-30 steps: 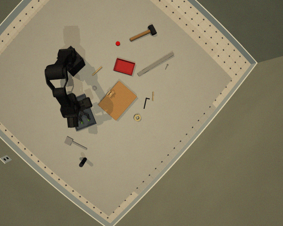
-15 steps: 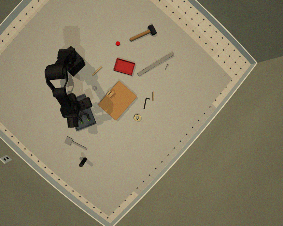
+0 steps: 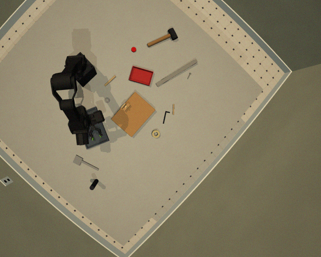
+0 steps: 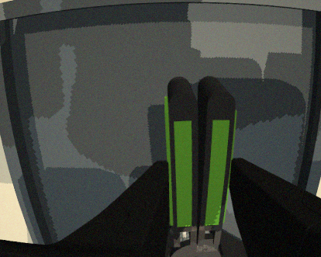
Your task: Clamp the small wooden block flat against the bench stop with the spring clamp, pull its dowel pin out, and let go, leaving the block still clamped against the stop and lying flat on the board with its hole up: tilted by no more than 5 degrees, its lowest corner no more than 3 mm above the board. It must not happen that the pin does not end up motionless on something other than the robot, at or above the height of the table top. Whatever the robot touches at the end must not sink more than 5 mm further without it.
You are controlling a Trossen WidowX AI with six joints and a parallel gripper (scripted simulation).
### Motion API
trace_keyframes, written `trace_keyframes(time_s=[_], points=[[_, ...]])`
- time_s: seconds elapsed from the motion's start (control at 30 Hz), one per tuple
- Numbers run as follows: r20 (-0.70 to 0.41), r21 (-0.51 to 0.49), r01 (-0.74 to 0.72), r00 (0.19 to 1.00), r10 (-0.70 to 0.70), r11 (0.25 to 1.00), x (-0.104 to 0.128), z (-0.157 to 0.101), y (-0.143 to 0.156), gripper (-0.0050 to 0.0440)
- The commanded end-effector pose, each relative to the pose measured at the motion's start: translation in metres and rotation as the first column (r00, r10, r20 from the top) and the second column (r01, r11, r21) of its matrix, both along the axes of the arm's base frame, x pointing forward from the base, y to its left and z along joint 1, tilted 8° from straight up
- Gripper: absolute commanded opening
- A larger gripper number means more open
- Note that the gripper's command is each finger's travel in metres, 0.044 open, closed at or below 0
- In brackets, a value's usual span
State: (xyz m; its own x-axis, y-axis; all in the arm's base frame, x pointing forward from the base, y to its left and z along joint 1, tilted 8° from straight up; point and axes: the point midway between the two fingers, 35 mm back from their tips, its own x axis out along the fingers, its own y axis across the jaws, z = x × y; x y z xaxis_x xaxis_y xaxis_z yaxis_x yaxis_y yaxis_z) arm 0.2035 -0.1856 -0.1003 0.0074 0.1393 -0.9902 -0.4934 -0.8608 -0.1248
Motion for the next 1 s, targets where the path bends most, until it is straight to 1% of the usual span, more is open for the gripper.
trace_keyframes(time_s=[0.0, 0.97], points=[[0.011, -0.01, -0.001, 1.0, 0.001, 1.0, 0.003, 0.006, -0.004, 0.0], [0.011, -0.009, -0.001, 1.0, 0.001, 1.0, 0.005, 0.029, -0.009, 0.0]])
